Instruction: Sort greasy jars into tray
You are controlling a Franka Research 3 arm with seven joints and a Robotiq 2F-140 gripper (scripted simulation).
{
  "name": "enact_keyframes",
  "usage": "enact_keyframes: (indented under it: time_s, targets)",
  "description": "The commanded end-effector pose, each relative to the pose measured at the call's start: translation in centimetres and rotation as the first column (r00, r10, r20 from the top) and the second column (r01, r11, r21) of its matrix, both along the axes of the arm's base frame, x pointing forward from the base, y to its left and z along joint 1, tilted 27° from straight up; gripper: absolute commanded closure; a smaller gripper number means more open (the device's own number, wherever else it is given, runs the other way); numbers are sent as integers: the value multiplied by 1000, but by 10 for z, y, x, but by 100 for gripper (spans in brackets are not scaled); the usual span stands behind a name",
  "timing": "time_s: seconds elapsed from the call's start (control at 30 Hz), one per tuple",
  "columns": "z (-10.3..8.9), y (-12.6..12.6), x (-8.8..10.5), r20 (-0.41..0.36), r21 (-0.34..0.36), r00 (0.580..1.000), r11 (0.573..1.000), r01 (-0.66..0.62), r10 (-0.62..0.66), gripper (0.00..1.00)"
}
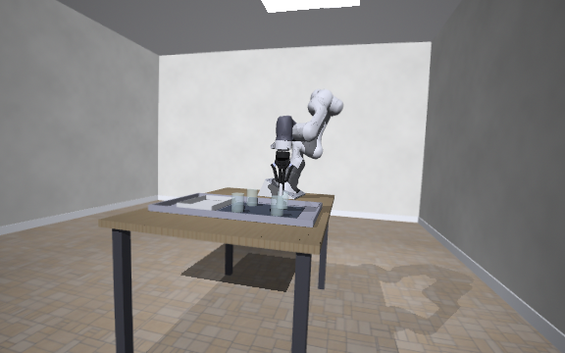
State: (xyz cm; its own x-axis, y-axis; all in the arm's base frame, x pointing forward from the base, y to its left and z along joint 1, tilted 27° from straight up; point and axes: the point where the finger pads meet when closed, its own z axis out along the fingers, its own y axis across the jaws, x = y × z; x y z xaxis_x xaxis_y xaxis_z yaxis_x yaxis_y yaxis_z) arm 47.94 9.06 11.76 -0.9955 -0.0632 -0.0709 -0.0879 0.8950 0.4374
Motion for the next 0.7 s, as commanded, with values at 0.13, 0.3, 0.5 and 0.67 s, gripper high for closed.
enact_keyframes:
  time_s: [0.13, 0.3, 0.5, 0.67]
  targets:
    - [1, -1, -2, -1, 4, 1000, 1000, 0, 0, 100]
    - [1, -1, -3, -1, 4, 1000, 1000, 0, 0, 100]
    - [2, -2, -3, -1, 4, 1000, 1000, 0, 0, 100]
    - [2, -2, -4, -1, 4, 1000, 1000, 0, 0, 100]
